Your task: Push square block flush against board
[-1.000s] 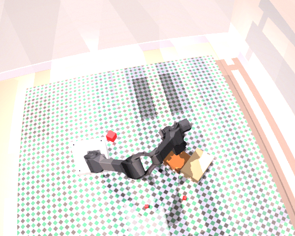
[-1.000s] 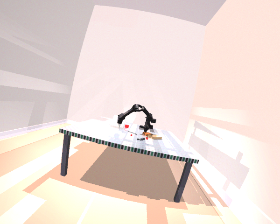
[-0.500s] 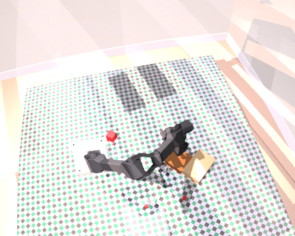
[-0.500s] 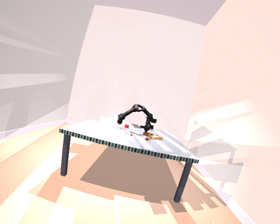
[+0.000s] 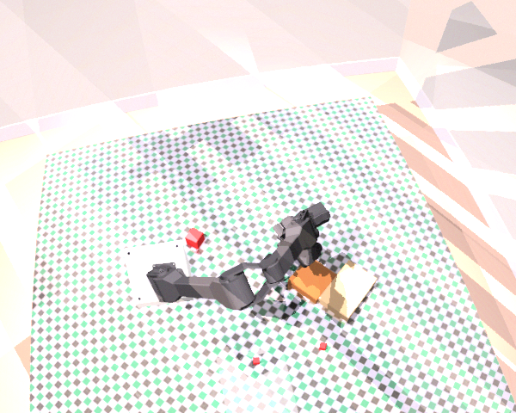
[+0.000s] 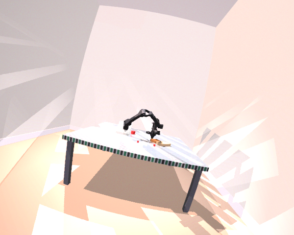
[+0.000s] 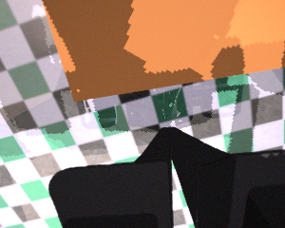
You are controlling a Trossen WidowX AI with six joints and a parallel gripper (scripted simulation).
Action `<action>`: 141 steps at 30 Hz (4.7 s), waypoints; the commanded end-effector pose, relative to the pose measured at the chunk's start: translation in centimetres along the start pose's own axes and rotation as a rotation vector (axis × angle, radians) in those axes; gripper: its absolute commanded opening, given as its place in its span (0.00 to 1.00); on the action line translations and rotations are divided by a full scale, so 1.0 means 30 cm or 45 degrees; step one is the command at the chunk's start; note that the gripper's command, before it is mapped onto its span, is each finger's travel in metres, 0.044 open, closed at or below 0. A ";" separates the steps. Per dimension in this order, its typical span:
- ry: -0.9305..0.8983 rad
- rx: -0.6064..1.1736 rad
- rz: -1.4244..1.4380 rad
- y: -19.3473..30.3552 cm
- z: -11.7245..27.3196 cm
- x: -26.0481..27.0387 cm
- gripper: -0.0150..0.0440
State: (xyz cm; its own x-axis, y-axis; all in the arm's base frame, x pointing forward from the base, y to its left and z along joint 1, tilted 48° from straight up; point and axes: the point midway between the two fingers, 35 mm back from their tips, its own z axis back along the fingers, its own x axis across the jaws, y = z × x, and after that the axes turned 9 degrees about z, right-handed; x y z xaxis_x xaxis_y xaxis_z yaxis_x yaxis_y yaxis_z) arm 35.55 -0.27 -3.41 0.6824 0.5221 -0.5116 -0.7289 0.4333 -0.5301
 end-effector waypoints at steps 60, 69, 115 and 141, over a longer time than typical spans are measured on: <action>0.004 0.004 0.086 0.070 -0.003 -0.135 0.25; 0.004 0.004 0.087 0.118 -0.003 -0.135 0.25; 0.003 0.002 0.084 -0.076 -0.002 -0.024 0.25; 0.002 0.004 0.085 0.030 -0.002 -0.012 0.25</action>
State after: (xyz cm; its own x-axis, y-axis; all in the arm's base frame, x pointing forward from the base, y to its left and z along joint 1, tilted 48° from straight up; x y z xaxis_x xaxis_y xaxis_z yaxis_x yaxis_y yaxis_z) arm 35.12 -0.36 -3.38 0.6328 0.5490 -0.5461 -0.7724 0.3977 -0.4952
